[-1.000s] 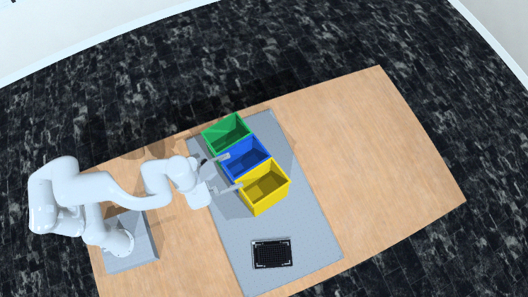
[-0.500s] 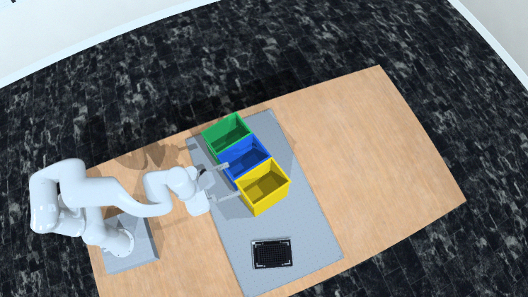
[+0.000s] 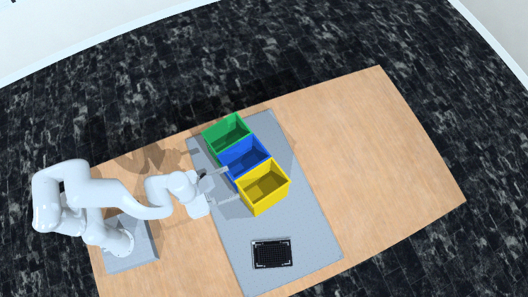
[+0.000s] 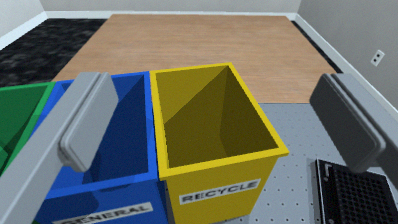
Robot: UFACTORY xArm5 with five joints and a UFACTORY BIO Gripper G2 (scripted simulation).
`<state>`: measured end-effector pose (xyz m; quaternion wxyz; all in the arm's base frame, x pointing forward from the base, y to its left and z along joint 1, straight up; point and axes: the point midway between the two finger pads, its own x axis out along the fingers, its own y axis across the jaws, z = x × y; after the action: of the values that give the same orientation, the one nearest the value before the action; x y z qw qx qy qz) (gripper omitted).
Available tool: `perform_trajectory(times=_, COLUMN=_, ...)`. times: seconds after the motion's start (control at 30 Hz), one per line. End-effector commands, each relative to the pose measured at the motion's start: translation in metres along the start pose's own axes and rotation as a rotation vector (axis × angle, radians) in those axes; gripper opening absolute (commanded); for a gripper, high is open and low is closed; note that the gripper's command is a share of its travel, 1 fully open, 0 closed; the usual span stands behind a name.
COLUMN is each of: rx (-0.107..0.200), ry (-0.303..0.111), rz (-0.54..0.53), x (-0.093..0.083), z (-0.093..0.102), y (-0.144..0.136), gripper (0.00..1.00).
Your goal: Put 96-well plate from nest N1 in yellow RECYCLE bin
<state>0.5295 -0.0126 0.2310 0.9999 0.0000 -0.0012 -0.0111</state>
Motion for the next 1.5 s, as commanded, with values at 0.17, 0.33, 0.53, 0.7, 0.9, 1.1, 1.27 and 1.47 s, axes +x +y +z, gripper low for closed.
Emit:
perform_trajectory(times=0.17, rx=0.004, ry=-0.003, rz=-0.133, x=0.005, z=-0.003, y=-0.019, gripper=0.37)
perform_trajectory(times=0.33, rx=0.004, ry=-0.003, rz=-0.300, x=0.012, z=-0.009, y=-0.042, gripper=0.37)
perform_trajectory(times=0.53, rx=0.004, ry=-0.003, rz=-0.320, x=0.016, z=-0.014, y=-0.061, gripper=0.37)
perform_trajectory(times=0.7, rx=0.004, ry=-0.003, rz=-0.320, x=0.022, z=-0.020, y=-0.085, gripper=0.37)
perform_trajectory(times=0.9, rx=0.004, ry=-0.003, rz=-0.320, x=0.030, z=-0.027, y=-0.113, gripper=0.37)
perform_trajectory(times=1.1, rx=0.004, ry=-0.003, rz=-0.320, x=0.034, z=-0.031, y=-0.132, gripper=0.37)
perform_trajectory(times=1.27, rx=0.003, ry=-0.003, rz=-0.320, x=0.040, z=-0.037, y=-0.156, gripper=0.37)
perform_trajectory(times=1.47, rx=0.003, ry=-0.003, rz=-0.320, x=0.048, z=-0.044, y=-0.184, gripper=0.37)
